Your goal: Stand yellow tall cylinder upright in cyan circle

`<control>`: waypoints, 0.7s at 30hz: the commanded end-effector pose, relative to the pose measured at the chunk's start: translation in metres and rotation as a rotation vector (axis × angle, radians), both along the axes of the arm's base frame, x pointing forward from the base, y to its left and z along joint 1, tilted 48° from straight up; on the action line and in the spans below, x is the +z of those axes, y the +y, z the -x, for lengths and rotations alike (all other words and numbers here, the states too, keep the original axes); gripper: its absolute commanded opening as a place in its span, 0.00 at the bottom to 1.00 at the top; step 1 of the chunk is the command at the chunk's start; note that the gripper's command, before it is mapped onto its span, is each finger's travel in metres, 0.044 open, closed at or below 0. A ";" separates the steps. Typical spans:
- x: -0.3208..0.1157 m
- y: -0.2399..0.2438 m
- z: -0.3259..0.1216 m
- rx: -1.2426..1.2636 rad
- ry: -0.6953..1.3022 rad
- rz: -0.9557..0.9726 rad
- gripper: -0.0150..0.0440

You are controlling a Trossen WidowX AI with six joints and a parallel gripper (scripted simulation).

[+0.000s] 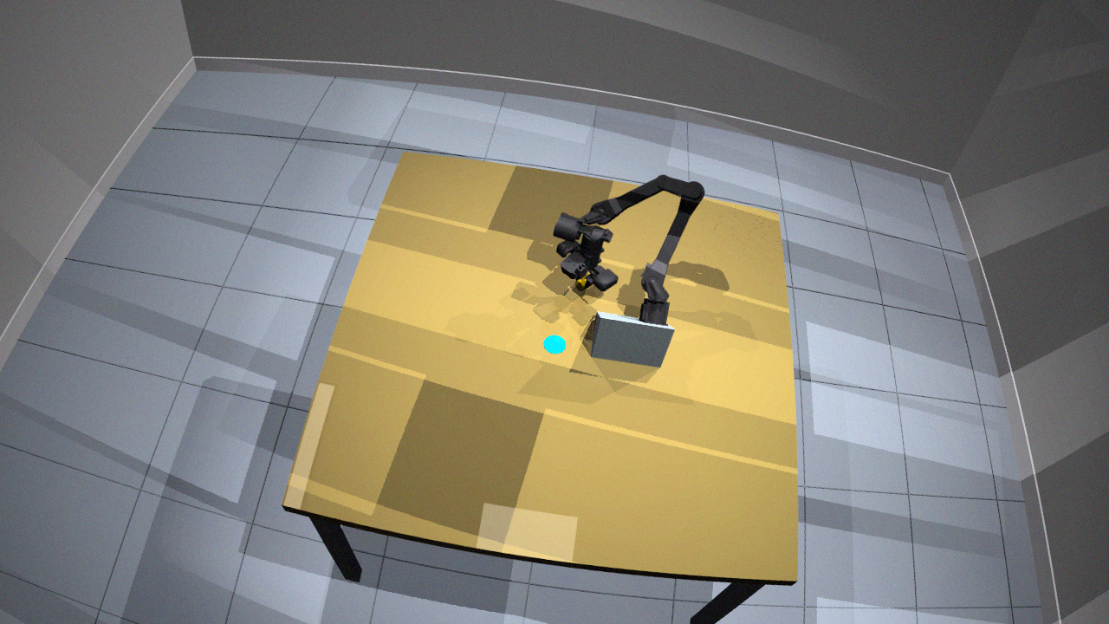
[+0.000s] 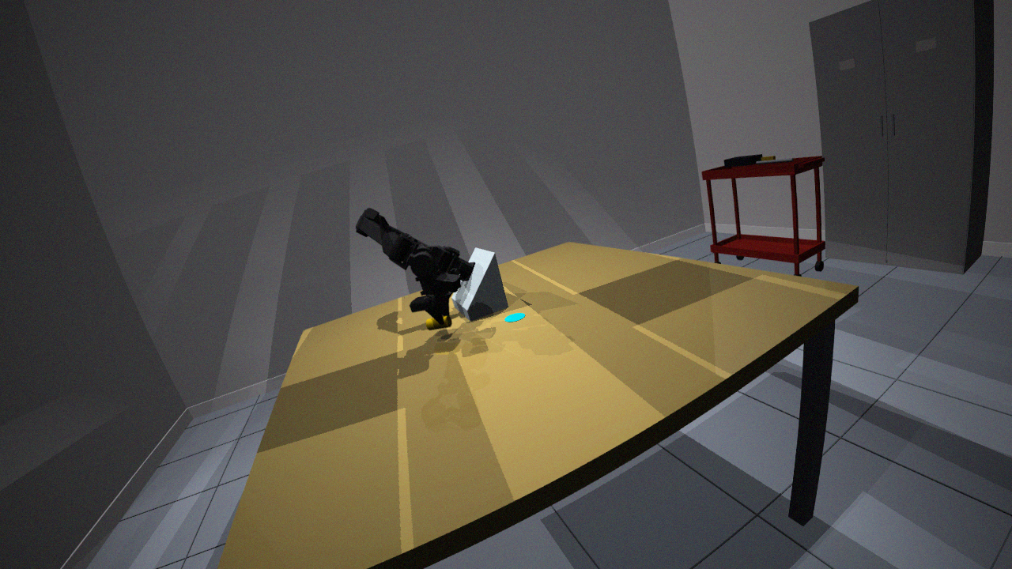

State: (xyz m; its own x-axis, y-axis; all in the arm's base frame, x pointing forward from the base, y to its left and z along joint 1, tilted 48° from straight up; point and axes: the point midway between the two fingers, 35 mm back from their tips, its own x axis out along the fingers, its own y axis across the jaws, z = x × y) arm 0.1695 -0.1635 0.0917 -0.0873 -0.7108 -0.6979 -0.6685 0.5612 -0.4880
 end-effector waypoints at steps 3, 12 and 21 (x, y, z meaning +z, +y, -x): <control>0.007 0.007 -0.004 -0.002 -0.004 -0.002 0.43; 0.015 0.017 -0.005 -0.006 0.003 -0.004 0.43; 0.024 0.026 -0.005 -0.010 0.010 -0.003 0.43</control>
